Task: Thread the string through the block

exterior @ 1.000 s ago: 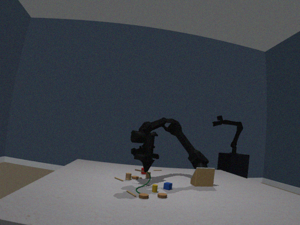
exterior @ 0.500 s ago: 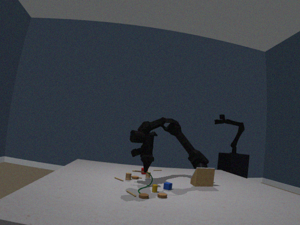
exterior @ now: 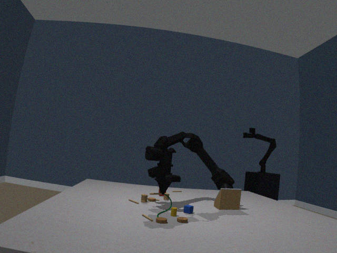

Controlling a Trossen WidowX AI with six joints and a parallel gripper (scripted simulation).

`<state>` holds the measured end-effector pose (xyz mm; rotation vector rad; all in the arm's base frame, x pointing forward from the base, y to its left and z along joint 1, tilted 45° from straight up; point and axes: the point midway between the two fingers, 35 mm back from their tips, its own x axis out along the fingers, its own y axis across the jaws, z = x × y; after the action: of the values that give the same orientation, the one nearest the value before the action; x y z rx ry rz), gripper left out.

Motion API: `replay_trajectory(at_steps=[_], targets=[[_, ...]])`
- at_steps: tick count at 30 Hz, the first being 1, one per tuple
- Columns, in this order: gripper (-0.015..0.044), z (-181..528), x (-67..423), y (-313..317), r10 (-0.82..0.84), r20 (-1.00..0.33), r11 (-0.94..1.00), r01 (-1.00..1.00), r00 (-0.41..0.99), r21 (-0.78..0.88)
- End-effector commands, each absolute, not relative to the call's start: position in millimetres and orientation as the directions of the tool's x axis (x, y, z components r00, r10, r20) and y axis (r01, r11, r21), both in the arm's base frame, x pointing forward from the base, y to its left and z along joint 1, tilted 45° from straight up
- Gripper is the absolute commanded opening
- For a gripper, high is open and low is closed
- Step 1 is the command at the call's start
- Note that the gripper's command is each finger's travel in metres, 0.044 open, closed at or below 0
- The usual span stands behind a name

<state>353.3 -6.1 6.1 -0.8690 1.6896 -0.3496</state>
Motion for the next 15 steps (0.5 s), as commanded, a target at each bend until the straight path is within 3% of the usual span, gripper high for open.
replay_trajectory(at_steps=[1, 15], targets=[[0.0, 2.8, 354.7, -3.7, -0.701, -0.709, 0.645, -0.499, -0.083, -0.579], [0.0, -4.4, 359.9, 2.8, -0.701, -0.708, 0.416, -0.853, -0.081, -0.314]])
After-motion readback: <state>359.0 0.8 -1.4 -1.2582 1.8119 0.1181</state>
